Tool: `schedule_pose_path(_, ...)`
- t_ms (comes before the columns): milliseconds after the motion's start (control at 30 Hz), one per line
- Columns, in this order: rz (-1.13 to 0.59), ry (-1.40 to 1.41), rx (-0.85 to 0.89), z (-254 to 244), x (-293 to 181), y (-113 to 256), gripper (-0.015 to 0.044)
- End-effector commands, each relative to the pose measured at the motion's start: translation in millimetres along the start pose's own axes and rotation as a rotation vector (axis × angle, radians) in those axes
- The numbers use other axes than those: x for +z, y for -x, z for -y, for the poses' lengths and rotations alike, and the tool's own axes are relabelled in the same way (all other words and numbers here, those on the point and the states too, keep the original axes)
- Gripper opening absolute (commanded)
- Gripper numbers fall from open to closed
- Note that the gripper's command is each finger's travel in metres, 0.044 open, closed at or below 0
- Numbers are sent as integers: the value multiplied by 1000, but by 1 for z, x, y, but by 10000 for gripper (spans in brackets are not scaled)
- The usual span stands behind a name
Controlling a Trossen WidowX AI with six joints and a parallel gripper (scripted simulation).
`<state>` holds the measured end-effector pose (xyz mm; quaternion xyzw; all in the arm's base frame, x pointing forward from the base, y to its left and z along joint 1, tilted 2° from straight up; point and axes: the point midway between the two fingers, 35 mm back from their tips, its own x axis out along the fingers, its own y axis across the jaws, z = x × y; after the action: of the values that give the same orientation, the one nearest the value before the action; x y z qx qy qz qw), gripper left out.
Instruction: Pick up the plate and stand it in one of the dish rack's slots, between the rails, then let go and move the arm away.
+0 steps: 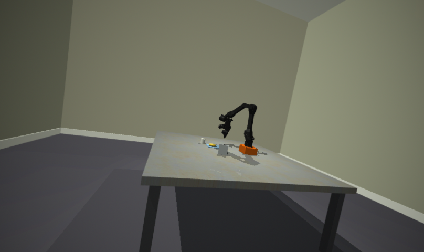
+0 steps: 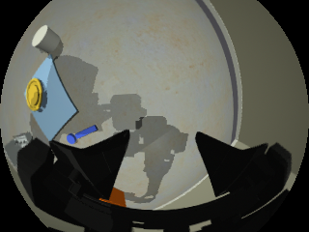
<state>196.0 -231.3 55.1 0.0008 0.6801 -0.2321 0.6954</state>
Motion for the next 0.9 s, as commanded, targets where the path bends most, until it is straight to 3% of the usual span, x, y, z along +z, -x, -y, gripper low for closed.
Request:
schedule_pose_path(0, 24, 77, 54, -29, 21, 7, 400)
schedule_pose_path(333, 67, 352, 235, -141, 65, 37, 400)
schedule_pose_path(567, 54, 536, 363, -232, 70, 63, 400)
schedule_pose_path(867, 51, 554, 374, -242, 70, 58, 400)
